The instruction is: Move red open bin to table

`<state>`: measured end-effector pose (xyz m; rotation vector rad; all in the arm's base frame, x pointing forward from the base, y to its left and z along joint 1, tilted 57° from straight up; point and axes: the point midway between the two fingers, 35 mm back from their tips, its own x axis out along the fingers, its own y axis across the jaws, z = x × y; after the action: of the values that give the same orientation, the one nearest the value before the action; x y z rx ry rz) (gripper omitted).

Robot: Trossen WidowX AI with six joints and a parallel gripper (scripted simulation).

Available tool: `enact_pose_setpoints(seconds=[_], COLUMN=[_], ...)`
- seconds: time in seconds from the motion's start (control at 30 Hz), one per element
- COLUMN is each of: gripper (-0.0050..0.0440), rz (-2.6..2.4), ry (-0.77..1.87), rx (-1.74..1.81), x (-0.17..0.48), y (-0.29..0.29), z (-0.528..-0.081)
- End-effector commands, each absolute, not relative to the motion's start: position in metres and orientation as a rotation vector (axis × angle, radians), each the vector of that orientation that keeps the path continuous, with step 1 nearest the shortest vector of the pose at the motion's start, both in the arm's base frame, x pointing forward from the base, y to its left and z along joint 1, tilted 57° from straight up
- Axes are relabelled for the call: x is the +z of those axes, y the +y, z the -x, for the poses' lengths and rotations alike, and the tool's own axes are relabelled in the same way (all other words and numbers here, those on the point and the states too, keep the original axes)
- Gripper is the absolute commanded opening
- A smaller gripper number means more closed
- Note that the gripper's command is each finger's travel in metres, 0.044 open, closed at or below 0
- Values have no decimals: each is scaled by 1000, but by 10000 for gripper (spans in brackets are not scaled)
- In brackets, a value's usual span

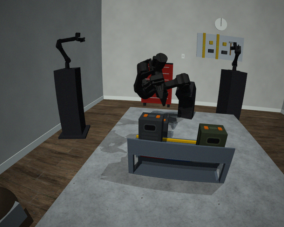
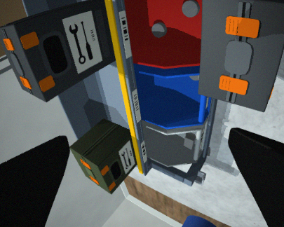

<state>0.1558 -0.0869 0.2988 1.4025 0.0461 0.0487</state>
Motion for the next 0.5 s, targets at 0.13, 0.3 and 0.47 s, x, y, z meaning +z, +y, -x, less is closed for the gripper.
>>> enact_pose_setpoints(seconds=[0.13, 0.3, 0.47], gripper=[440, 440, 440], rz=[-1396, -1389, -1389], ry=[76, 122, 122], rx=[-60, -223, -223], x=[287, 269, 269], y=[-94, -107, -107], z=[-172, -196, -196])
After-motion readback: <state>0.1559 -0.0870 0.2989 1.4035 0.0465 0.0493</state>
